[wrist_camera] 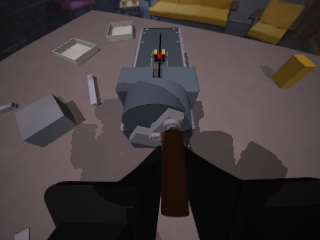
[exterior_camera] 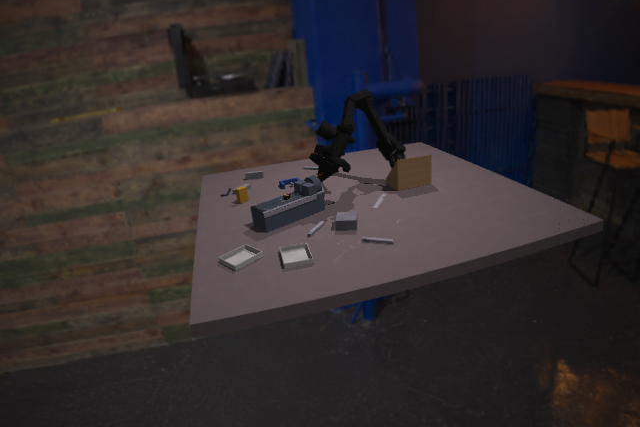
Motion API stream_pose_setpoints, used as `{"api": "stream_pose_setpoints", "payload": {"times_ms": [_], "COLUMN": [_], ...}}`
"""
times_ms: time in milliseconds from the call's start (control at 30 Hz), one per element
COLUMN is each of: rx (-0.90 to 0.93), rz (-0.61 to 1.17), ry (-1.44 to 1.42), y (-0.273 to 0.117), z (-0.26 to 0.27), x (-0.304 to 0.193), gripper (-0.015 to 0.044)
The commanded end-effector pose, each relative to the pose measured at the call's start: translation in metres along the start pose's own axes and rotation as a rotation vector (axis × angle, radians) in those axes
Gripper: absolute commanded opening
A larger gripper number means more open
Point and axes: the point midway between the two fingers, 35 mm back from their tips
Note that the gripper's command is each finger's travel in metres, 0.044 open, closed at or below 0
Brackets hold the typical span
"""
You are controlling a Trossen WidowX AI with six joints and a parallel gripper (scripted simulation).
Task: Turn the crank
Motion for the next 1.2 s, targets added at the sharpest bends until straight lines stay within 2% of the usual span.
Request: {"api": "stream_pose_setpoints", "payload": {"times_ms": [0,1167], "rx": [-0.018,-0.019], "rz": [0.008,0.008], "ry": [0.016,0.015], "y": [0.003,0.021], "z": [-0.008,-0.017], "x": [-0.003,-0.022], "gripper": [0.0000,0.0000]}}
Point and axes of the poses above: the point midway between the two fingers, 35 mm back from their tips, its own y axis out along the fingers, its own z axis across the jaws, x = y × z, and after that the axes turned 2 degrees about -y, right-handed
